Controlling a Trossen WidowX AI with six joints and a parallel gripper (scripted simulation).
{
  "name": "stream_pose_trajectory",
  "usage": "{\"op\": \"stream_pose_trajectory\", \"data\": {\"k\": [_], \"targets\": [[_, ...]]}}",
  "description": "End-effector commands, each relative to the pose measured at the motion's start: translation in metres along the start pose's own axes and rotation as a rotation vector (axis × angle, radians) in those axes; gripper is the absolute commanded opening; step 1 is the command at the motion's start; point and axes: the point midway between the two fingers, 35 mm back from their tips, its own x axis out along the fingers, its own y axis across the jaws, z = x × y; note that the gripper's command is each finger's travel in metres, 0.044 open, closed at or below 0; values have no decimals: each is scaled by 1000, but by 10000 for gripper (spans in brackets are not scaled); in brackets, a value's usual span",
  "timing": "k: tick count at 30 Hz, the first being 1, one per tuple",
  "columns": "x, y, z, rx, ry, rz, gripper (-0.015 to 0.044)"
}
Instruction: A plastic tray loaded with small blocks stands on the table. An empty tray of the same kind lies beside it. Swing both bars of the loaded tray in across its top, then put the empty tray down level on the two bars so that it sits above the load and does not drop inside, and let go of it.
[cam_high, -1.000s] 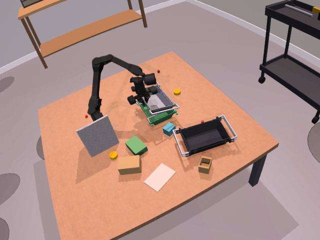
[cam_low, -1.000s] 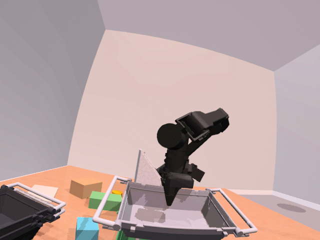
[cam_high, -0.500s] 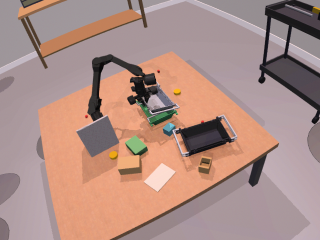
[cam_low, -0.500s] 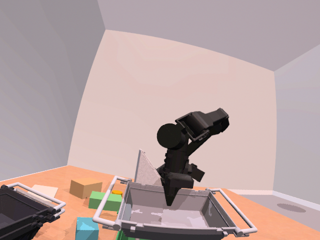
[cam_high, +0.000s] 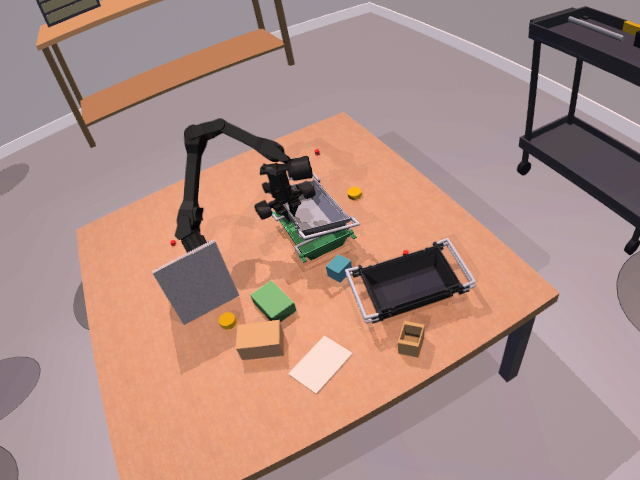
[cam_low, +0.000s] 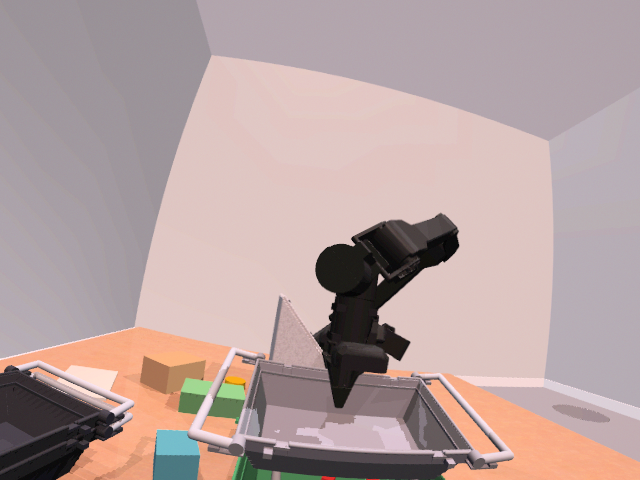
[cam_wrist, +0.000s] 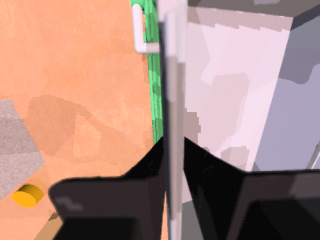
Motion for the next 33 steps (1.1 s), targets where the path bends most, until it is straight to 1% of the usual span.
{"op": "stream_pose_trajectory", "data": {"k": [1, 16, 17, 25, 33], "targets": [[5, 3, 3, 2, 0, 20, 0], [5, 3, 3, 2, 0, 20, 0], [0, 0, 0, 0, 0, 1, 0], [12, 6, 3, 2, 0, 19, 0], [12, 6, 3, 2, 0, 20, 0]]}}
